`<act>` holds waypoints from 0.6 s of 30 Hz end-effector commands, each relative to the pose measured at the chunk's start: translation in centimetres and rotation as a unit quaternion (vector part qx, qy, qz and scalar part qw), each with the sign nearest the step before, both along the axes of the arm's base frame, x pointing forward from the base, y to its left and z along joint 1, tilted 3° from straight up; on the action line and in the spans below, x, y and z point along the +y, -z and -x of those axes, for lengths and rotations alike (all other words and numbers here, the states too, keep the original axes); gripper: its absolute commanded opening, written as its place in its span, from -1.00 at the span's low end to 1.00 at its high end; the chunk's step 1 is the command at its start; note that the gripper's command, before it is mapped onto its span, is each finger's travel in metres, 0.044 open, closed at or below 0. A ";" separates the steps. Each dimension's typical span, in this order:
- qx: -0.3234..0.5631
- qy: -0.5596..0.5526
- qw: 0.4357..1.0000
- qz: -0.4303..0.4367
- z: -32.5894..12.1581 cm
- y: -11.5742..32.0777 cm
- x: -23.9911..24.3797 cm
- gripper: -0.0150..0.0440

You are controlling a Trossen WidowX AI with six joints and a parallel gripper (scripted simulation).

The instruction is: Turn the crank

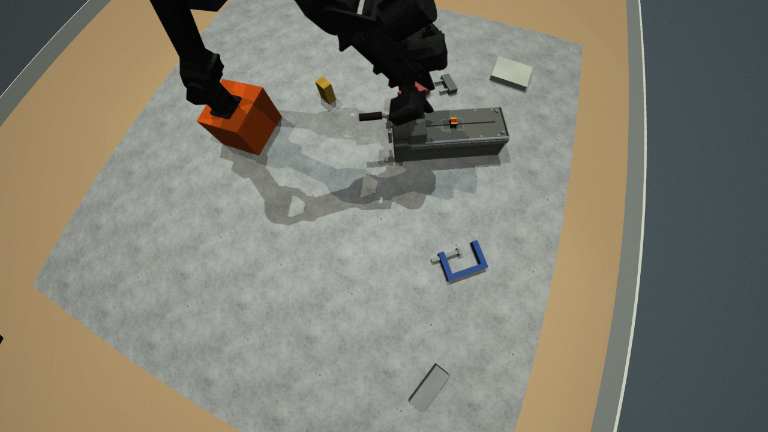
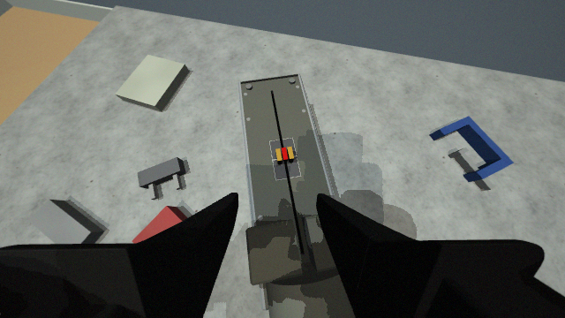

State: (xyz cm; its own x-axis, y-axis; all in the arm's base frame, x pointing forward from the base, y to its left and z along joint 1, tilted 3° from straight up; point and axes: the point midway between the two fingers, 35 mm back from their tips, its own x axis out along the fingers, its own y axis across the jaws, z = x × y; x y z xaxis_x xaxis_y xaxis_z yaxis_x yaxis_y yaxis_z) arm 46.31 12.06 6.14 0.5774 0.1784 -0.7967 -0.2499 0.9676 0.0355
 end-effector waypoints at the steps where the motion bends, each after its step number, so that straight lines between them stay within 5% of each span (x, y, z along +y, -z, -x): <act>1: 0.000 0.000 1.000 0.000 0.0 0.0 0.0 0.02; 7: 0.000 0.000 1.000 0.000 0.0 0.0 0.0 -0.49; 18: 0.000 0.000 1.000 0.000 0.0 0.0 0.0 -0.49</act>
State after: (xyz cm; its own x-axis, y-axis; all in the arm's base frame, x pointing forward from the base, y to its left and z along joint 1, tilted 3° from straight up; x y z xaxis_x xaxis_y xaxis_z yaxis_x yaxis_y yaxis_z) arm 46.31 12.07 6.14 0.5773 0.1789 -0.7967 -0.2501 0.9676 0.0360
